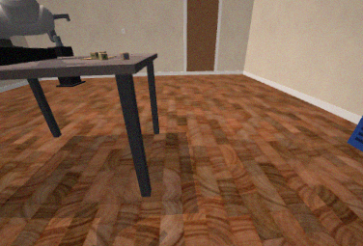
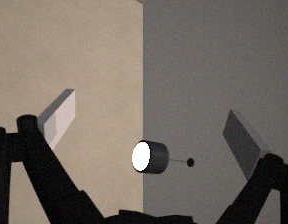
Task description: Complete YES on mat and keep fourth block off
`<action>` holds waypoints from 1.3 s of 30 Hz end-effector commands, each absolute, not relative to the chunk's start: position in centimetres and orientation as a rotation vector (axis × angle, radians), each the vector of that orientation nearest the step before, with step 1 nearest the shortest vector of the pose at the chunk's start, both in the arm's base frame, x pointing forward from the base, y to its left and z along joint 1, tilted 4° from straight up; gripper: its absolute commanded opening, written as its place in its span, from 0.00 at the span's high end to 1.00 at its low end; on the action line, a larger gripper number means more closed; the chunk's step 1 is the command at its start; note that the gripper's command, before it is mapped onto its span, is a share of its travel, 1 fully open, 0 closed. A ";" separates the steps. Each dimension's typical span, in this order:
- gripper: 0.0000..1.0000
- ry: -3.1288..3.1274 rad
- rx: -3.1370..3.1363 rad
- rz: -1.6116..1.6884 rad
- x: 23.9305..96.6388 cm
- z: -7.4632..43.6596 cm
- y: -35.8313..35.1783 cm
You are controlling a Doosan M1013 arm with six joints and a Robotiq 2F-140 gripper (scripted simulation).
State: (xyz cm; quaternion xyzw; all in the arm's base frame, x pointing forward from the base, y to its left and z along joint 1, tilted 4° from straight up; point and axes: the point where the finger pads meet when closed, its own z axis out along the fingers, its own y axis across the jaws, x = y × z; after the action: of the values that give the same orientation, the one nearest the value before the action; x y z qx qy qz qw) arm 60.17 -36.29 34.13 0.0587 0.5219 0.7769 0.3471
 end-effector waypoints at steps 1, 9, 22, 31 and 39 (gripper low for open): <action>0.00 1.463 0.207 2.095 62.0 32.7 -32.6; 0.00 1.680 0.308 2.202 64.3 29.8 -26.0; 0.00 2.099 0.503 2.274 65.9 24.1 -15.3; 0.00 2.462 0.675 2.199 65.3 19.2 -7.7; 0.00 2.747 0.813 2.041 64.1 15.4 -2.7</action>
State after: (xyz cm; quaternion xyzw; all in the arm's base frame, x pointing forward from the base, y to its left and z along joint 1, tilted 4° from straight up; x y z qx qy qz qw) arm 64.61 -4.40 16.59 0.2169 0.7556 0.5965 -0.1621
